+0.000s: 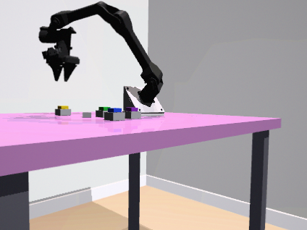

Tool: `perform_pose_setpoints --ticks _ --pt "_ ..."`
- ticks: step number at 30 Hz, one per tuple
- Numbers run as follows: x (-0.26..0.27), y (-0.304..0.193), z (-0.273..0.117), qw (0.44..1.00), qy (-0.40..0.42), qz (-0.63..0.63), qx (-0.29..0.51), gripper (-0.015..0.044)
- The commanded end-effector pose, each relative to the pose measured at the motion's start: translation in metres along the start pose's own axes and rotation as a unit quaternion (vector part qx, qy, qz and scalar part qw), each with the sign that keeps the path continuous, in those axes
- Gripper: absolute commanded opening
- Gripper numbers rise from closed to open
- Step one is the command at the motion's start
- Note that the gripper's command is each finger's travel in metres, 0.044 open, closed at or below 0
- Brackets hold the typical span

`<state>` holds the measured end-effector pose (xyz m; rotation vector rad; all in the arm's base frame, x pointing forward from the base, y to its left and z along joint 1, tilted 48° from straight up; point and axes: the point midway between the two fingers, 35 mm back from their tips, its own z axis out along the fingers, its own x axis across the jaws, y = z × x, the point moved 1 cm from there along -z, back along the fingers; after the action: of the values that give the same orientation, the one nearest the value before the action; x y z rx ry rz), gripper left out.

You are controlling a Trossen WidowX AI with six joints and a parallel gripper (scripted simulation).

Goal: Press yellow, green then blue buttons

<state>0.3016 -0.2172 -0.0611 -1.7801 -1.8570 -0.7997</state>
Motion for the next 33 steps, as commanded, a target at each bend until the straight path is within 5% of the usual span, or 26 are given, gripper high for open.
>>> perform_pose_setpoints --ticks 1,3,9,18,33 --pt "0.011 -0.003 0.015 0.999 0.033 -0.008 0.022 0.0400" --pt "0.011 -0.003 0.015 0.999 0.033 -0.008 0.022 0.0400" --pt "0.016 -0.005 0.074 0.999 0.034 -0.008 0.022 0.0242" --pt "0.016 -0.005 0.077 0.999 0.034 -0.008 0.022 0.0020" --pt "0.016 -0.005 0.084 0.999 0.034 -0.008 0.022 0.0020"
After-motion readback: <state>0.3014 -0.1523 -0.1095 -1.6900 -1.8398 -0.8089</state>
